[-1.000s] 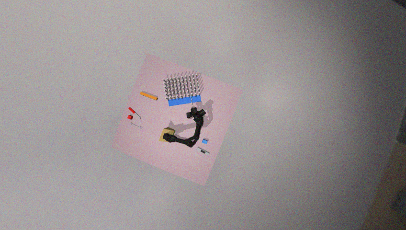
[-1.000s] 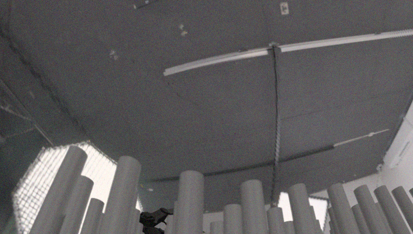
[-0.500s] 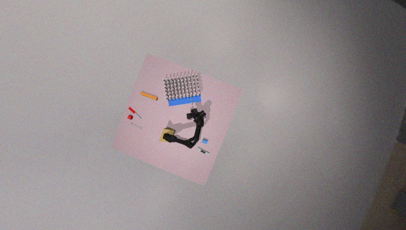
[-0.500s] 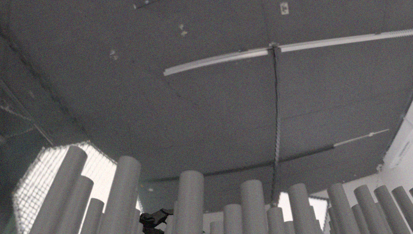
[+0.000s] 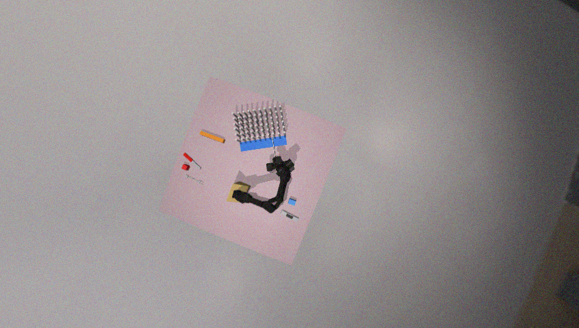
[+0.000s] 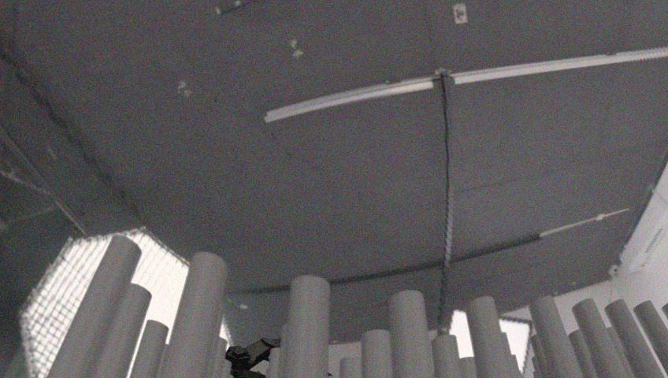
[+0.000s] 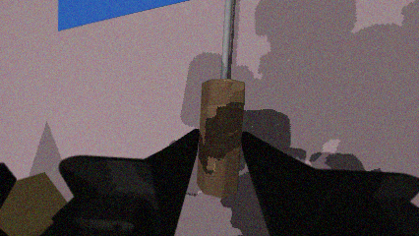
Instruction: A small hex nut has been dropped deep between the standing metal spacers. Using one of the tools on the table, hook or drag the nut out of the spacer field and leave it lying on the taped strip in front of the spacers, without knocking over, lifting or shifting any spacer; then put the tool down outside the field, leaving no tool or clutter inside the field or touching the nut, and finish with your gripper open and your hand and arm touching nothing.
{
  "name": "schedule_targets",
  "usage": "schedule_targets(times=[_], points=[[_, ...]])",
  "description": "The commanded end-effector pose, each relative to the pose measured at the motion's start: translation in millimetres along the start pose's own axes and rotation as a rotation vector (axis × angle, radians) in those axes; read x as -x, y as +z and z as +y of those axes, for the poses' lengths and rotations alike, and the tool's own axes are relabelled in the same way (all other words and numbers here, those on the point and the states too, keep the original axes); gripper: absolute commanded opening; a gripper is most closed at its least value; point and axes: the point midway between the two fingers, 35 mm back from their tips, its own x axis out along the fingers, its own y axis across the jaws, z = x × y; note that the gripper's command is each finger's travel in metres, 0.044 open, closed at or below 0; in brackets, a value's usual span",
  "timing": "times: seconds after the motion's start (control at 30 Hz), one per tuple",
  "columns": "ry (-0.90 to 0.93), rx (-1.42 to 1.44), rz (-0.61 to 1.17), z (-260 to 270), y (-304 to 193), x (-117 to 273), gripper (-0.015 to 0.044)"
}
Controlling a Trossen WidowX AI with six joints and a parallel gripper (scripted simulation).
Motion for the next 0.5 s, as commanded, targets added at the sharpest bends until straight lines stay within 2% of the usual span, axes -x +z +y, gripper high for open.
schedule_targets(times=[0.0, 0.47], points=[[0.002, 0.003, -0.001, 1, -3, 2, 0.0], [0.001, 0.001, -0.002, 3, 4, 12, 0.0]])
